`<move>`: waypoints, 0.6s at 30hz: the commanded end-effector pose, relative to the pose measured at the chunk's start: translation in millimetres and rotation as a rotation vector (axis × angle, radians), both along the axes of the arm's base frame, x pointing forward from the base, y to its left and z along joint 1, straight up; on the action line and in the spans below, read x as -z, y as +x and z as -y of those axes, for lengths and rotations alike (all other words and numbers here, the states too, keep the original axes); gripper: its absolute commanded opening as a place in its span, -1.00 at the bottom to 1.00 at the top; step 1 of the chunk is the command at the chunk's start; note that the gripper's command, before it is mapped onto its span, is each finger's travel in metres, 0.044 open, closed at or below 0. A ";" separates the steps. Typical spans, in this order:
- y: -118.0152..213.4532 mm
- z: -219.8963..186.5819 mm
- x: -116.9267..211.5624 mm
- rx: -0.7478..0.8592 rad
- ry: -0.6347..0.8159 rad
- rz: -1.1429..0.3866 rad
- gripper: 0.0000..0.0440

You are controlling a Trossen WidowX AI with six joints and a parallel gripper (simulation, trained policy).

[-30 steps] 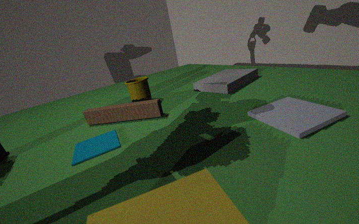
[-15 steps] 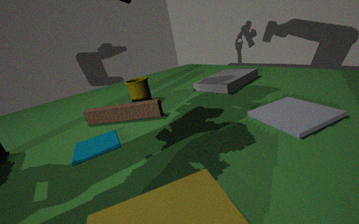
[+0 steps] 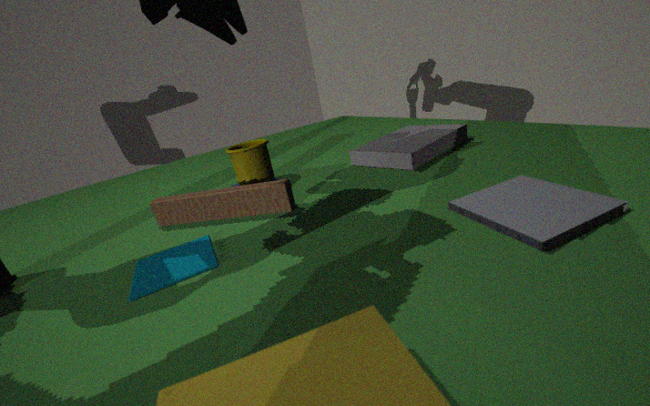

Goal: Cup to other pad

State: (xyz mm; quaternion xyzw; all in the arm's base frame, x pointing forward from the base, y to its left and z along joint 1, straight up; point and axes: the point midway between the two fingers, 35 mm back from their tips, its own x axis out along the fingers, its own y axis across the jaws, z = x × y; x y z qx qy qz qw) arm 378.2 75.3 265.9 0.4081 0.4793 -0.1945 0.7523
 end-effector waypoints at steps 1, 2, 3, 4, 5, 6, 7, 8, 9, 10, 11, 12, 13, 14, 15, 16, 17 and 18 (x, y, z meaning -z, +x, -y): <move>-1.4 -0.9 9.4 0.011 -0.010 -0.050 -0.27; -2.2 -1.1 12.8 0.013 -0.014 -0.067 -0.27; -3.1 -1.2 16.3 0.015 -0.018 -0.084 -0.26; -4.0 -1.4 19.7 0.017 -0.022 -0.101 -0.26; -4.9 -1.5 23.0 0.018 -0.026 -0.118 -0.26; -5.9 -1.6 26.4 0.020 -0.030 -0.135 -0.25; -6.9 -1.6 29.7 0.022 -0.034 -0.152 -0.25; -8.0 -1.7 33.0 0.023 -0.039 -0.169 -0.24; -9.1 -1.7 36.2 0.024 -0.044 -0.186 -0.24; -10.2 -1.7 39.5 0.026 -0.048 -0.203 -0.23; -11.3 -1.7 42.7 0.027 -0.053 -0.220 -0.22; -12.4 -1.7 45.9 0.028 -0.058 -0.237 -0.22; -13.6 -1.7 49.0 0.030 -0.063 -0.254 -0.21; -14.8 -1.6 52.2 0.031 -0.068 -0.271 -0.20; -16.0 -1.5 55.4 0.033 -0.074 -0.288 -0.20; -17.2 -1.4 58.5 0.034 -0.079 -0.305 -0.19; -18.4 -1.3 61.7 0.036 -0.084 -0.321 -0.18; -19.6 -1.2 64.8 0.038 -0.089 -0.338 -0.18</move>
